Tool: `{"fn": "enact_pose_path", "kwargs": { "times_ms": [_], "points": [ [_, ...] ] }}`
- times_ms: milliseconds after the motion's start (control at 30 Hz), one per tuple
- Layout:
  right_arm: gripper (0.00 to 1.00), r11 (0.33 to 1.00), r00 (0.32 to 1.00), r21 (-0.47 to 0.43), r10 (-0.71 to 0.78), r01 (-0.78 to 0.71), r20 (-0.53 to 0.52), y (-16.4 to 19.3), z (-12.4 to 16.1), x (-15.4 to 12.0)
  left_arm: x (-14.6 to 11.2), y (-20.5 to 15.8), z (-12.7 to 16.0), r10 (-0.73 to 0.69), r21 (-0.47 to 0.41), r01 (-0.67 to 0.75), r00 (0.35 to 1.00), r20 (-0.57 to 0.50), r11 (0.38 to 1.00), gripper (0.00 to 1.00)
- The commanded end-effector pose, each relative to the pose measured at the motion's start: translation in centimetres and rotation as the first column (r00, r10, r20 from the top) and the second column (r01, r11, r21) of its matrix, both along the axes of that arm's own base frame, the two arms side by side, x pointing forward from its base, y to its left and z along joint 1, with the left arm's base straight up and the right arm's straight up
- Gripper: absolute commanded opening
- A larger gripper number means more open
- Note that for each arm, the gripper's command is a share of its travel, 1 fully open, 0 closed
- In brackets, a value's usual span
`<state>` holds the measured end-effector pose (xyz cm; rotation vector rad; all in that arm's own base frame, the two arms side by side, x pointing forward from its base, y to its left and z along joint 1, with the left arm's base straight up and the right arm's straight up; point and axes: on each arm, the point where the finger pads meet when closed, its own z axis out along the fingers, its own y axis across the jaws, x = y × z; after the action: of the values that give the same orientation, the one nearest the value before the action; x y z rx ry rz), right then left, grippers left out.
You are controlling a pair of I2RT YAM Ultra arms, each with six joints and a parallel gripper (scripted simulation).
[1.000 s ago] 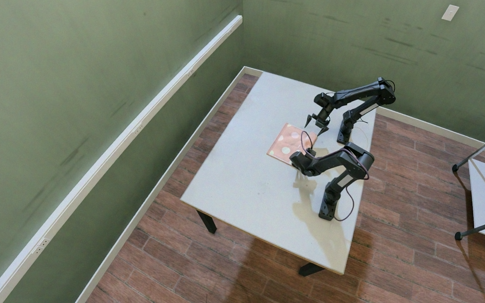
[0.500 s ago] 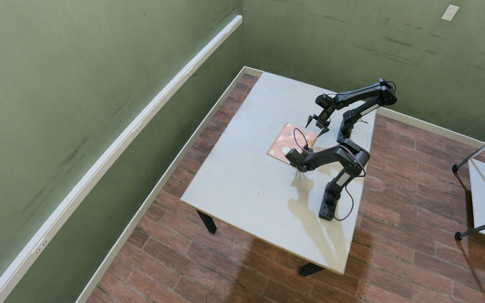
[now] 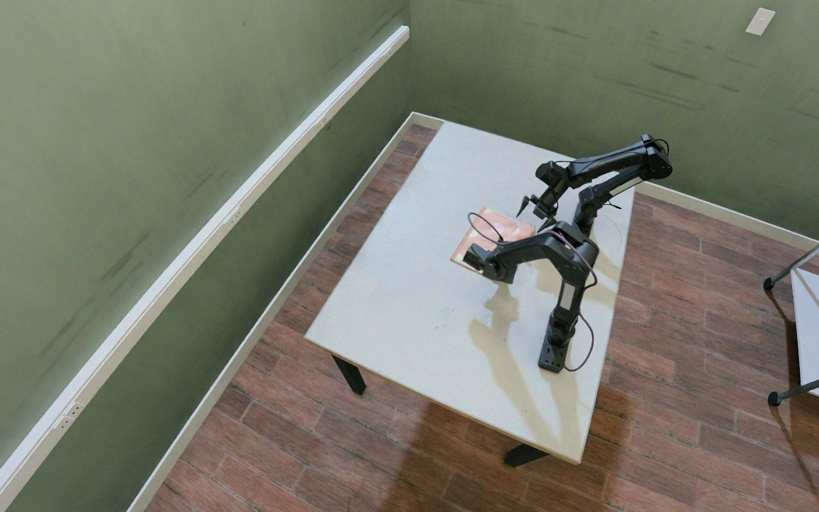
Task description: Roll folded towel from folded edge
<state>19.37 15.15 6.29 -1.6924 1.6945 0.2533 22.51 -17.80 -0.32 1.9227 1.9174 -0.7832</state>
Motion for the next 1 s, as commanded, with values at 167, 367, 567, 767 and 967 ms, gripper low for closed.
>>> {"fn": "enact_pose_path", "kwargs": {
  "times_ms": [167, 367, 567, 767, 967],
  "points": [
    [0.98, 1.000, 1.000, 0.006, -0.018, 0.018, 0.001, 0.06, -0.25, -0.29, -1.52, 0.38, 0.39, -0.008, 0.042, 0.023, 0.947, -0.322, 0.999, 0.11],
    [0.98, 1.000, 1.000, 0.006, -0.018, 0.018, 0.001, 0.06, -0.25, -0.29, -1.52, 0.38, 0.52, 0.001, 0.063, 0.030, 0.899, -0.438, 0.998, 0.11],
    [0.98, 1.000, 1.000, 0.006, -0.018, 0.018, 0.001, 0.06, -0.25, -0.29, -1.52, 0.38, 0.64, 0.011, 0.081, 0.038, 0.845, -0.535, 0.996, 0.11],
    [0.98, 1.000, 1.000, 0.006, -0.018, 0.018, 0.001, 0.06, -0.25, -0.29, -1.52, 0.38, 0.69, 0.015, 0.087, 0.041, 0.822, -0.570, 0.995, 0.11],
    [0.98, 1.000, 1.000, 0.006, 0.002, -0.002, 0.001, 0.06, -0.34, -0.20, -1.52, 0.38, 0.39, 0.017, 0.088, 0.042, 0.816, -0.578, 0.995, 0.11]
  ]
}}
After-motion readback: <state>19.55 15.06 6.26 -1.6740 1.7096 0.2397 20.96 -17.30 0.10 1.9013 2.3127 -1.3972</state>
